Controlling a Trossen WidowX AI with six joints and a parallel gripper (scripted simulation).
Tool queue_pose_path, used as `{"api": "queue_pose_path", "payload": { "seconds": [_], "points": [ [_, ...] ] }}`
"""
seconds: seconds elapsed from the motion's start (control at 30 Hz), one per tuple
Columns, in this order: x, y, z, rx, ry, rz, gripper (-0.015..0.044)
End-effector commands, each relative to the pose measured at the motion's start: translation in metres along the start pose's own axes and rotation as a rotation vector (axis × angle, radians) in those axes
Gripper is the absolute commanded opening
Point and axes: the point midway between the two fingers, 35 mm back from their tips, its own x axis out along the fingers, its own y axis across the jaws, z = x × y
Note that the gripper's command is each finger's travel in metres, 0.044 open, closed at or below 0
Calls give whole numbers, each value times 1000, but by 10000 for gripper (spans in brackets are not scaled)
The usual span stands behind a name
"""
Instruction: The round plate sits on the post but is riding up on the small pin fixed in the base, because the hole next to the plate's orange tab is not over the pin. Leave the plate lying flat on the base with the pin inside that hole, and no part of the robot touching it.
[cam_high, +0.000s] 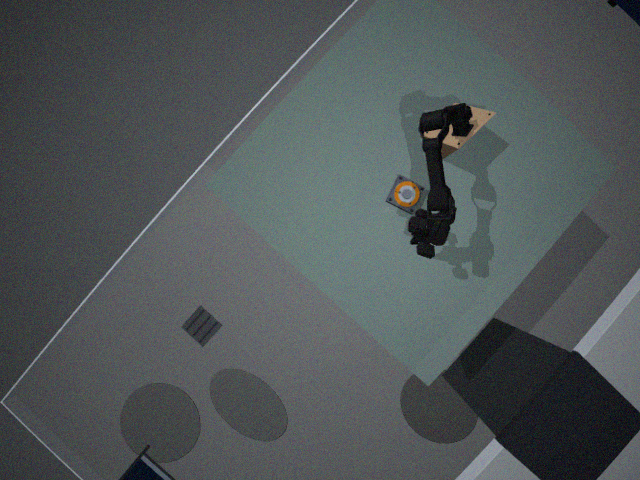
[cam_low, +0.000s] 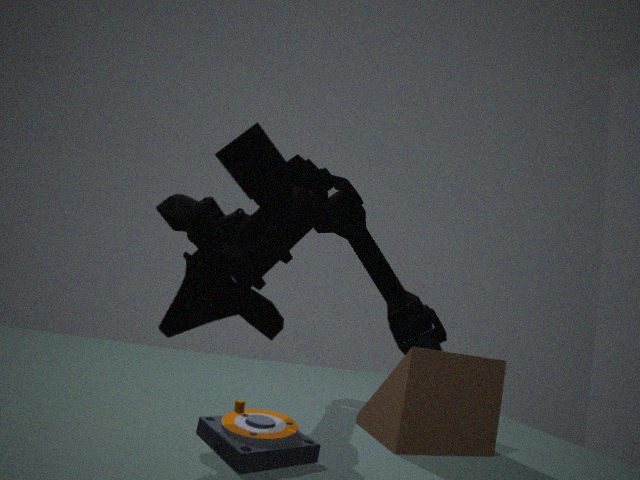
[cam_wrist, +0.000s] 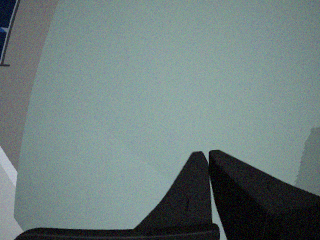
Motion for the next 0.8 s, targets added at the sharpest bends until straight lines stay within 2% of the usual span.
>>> {"api": "queue_pose_path", "payload": {
  "seconds": [0.0, 0.13, 0.33, 0.77],
  "points": [
    [7, -67, 32, -442, 152, -194, 0],
    [5, -102, 48, -648, 257, -269, 0],
    [-13, -172, 80, -1025, 522, -365, 0],
    [-12, -180, 82, -1045, 539, -368, 0]
  ]
}}
